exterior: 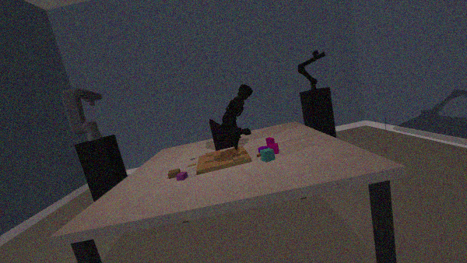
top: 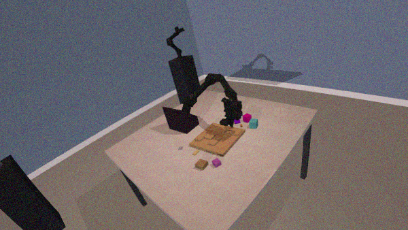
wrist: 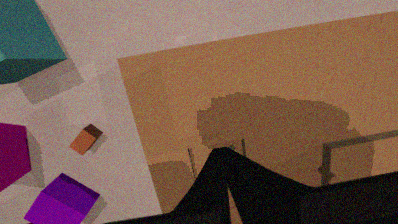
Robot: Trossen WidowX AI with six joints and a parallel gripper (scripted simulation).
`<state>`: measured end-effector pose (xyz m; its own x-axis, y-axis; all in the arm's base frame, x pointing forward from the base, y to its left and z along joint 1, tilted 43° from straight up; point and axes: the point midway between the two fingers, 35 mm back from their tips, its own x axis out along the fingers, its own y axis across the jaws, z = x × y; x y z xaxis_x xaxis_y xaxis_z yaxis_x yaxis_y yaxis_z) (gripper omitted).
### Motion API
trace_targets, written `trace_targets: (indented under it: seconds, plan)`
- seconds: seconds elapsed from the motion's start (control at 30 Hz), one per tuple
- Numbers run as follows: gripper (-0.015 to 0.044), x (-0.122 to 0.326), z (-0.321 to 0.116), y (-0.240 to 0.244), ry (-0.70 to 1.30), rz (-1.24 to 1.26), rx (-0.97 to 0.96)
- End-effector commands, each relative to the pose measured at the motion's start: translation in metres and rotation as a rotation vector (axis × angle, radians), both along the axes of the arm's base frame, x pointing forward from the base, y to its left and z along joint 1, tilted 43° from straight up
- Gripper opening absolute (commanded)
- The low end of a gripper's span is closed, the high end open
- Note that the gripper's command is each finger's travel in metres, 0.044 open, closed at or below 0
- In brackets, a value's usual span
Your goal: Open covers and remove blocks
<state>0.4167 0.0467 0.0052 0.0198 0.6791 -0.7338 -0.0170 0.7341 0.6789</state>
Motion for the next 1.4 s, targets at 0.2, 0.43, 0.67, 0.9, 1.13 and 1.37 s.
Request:
trace_targets:
  seconds: [0.2, 0.43, 0.67, 0.9, 1.13, 1.37]
  plan:
    - [0.0000, -0.010, -0.013, -0.021, -0.123, 0.130, -0.013]
    - [0.0000, -0.029, -0.034, -0.050, -0.315, 0.340, -0.030]
    - [0.0000, -0.052, -0.053, -0.076, -0.509, 0.557, -0.041]
    - [0.0000, -0.080, -0.072, -0.099, -0.714, 0.786, -0.046]
    - [0.0000, -0.110, -0.088, -0.117, -0.925, 1.015, -0.044]
    - [0.0000, -0.129, -0.097, -0.125, -1.061, 1.156, -0.042]
